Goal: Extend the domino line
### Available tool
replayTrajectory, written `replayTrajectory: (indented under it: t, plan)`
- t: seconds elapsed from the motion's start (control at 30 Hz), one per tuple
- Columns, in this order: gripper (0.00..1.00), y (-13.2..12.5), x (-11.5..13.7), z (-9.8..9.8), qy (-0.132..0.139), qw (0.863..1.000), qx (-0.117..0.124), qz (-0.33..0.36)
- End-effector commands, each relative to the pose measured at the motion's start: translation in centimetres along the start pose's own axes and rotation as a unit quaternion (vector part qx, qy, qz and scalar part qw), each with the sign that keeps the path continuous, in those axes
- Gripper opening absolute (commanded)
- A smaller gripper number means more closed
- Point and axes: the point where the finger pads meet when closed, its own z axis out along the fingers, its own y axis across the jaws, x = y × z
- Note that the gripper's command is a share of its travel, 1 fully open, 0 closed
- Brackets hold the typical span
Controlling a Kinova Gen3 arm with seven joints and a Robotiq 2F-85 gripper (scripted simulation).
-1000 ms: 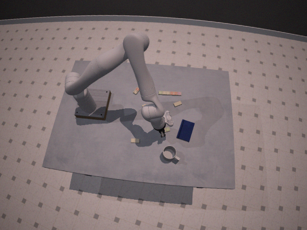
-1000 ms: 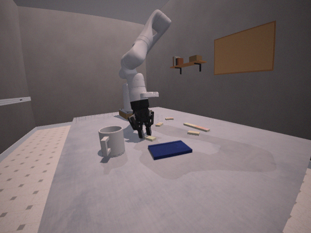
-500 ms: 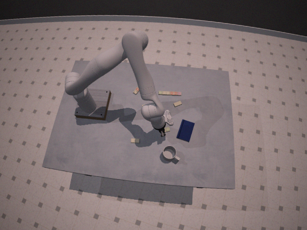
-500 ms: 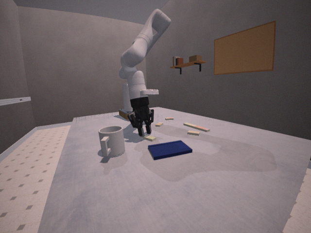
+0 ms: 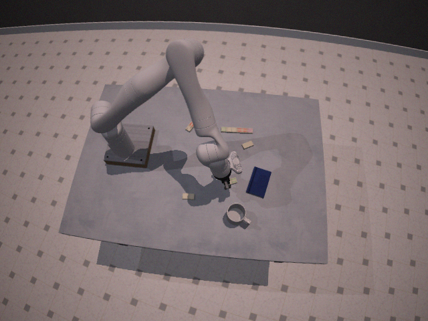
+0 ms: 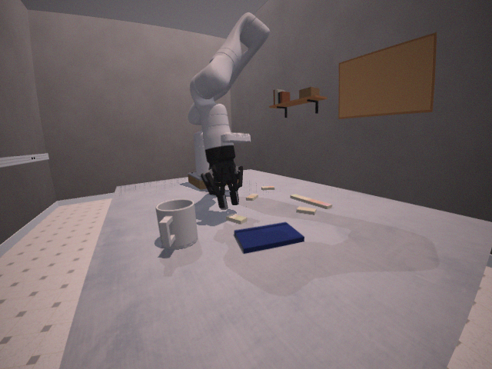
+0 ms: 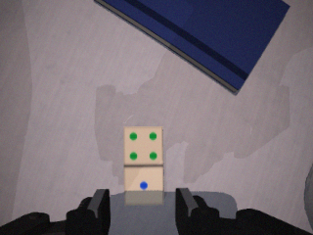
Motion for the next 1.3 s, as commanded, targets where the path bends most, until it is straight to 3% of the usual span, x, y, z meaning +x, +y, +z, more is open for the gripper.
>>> replayTrajectory:
  t: [0.0,0.53,1.27]
  plan:
    - [0.47,0.0,0.1,-0.1,0.001,1.000,0.000,0.000]
    - [0.47,0.0,0.2,-0.5,-0.008,1.000,0.000,0.000]
    - [0.47,0.0,0.5,-2.6,-0.054,0.999,0.000,0.000]
